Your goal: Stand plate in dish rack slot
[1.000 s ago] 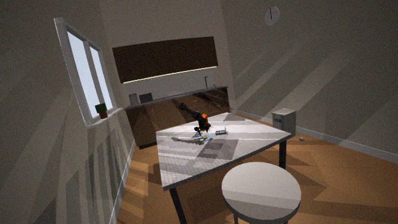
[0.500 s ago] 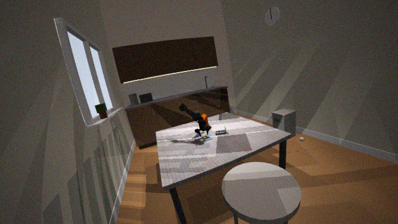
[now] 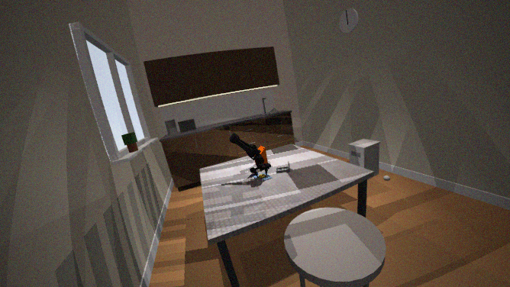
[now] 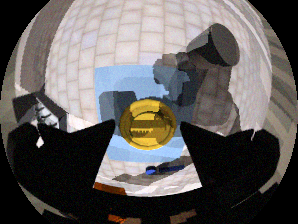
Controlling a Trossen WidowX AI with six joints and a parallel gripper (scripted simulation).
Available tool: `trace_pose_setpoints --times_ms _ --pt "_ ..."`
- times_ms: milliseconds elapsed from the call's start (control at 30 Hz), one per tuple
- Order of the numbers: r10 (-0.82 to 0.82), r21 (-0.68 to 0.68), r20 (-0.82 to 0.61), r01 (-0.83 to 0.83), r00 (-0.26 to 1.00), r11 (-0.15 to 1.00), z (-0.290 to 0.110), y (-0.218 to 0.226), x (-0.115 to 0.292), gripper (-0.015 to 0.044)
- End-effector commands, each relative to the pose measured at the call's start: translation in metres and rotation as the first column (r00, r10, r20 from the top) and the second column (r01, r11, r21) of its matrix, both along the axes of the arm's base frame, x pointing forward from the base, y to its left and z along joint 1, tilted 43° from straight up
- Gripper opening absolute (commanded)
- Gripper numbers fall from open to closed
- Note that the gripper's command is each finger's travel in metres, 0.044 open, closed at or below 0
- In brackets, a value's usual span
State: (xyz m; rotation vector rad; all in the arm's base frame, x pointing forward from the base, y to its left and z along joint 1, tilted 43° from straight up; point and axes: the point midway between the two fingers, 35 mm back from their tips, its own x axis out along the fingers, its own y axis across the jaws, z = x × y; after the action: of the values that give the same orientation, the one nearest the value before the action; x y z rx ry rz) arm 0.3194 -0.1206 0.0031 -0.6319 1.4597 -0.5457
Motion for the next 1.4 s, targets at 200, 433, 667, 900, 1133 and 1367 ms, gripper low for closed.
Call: trace_pose_setpoints --times_ms 200,433,667,900,1133,1367 --pt "0.004 -0.003 -0.009 -0.004 1.000 1.000 -0.005 -0.004 -0.002 0.0368" --pt "0.004 -0.003 -0.009 -0.004 1.000 1.000 -0.005 -0.004 -0.002 0.0354" --pt "0.004 -0.003 -0.009 -0.004 1.000 1.000 -0.005 -0.004 -0.002 0.0308" --pt "0.005 0.003 -0.008 -0.005 1.000 1.000 0.003 0.006 0.001 0.0163" --pt "0.006 0.015 -0.006 -0.006 1.000 1.000 0.030 0.037 0.008 0.0000" --pt "0.004 0.021 -0.004 -0.004 1.000 1.000 0.057 0.066 0.008 0.0000"
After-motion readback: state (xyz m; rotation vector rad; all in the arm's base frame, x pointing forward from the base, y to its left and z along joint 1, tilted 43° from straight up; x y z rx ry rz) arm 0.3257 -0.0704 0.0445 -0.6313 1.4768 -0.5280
